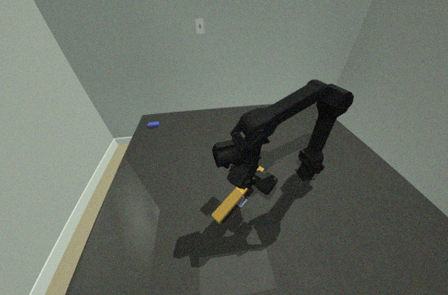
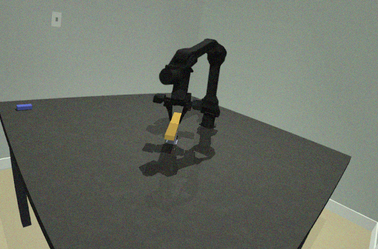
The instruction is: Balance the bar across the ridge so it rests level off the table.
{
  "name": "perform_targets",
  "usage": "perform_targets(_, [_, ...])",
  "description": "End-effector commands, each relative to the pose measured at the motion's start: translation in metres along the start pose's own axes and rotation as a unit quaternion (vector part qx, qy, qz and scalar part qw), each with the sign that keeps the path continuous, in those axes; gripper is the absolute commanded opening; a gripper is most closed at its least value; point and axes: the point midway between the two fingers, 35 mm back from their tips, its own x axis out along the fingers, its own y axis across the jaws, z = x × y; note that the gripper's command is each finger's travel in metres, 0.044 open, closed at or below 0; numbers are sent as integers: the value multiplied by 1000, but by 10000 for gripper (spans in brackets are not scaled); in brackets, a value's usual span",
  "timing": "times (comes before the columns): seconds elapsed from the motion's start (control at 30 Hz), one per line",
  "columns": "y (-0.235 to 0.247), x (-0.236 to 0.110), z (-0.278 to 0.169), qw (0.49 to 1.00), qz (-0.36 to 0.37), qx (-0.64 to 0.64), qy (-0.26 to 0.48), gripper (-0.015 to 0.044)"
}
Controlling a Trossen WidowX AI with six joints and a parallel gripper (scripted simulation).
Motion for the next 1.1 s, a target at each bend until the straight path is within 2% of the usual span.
perform_targets(0.0, [0,6,-1,1000,0,2,0,0])
perform_targets(1.07, [1,14,-1,1000,0,3,0,0])
